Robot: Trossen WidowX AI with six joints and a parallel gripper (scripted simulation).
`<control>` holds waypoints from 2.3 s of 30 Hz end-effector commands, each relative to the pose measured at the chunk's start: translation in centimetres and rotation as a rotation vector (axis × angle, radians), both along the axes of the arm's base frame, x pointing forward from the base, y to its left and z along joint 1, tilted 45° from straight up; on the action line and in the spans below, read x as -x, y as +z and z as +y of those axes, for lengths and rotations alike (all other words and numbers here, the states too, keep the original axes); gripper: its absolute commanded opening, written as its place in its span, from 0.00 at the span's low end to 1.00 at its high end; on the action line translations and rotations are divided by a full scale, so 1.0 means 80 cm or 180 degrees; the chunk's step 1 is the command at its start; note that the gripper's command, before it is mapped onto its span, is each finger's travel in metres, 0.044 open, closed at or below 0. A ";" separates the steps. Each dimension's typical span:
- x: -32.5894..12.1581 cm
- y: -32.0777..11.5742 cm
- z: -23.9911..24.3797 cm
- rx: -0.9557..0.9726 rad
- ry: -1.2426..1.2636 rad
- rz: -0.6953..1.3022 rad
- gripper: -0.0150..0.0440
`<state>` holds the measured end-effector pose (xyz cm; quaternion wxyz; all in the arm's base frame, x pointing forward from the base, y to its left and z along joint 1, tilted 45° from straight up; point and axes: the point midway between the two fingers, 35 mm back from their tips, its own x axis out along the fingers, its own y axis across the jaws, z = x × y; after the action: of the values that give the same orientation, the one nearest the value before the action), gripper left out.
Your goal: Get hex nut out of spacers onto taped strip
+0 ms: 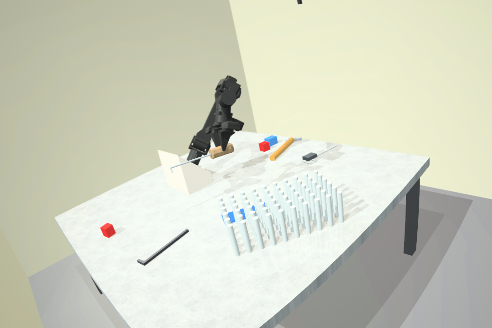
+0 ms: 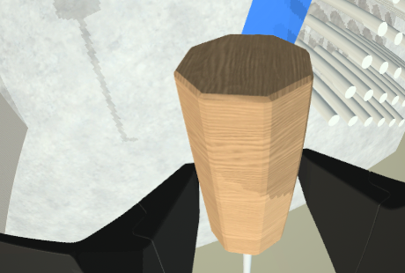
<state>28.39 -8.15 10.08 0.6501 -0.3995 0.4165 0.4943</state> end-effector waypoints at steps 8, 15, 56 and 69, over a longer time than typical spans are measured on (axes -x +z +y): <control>-0.004 -0.018 -0.049 -0.0153 -0.1164 0.0370 0.25; 0.000 -0.031 -0.078 -0.0270 -0.1892 0.0598 0.25; 0.067 -0.123 -0.238 -0.1035 -0.6119 0.1956 0.25; 0.106 -0.157 -0.275 -0.1342 -0.7406 0.2456 0.25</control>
<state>20.66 -29.12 -1.81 0.6135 0.4576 0.6123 -0.1983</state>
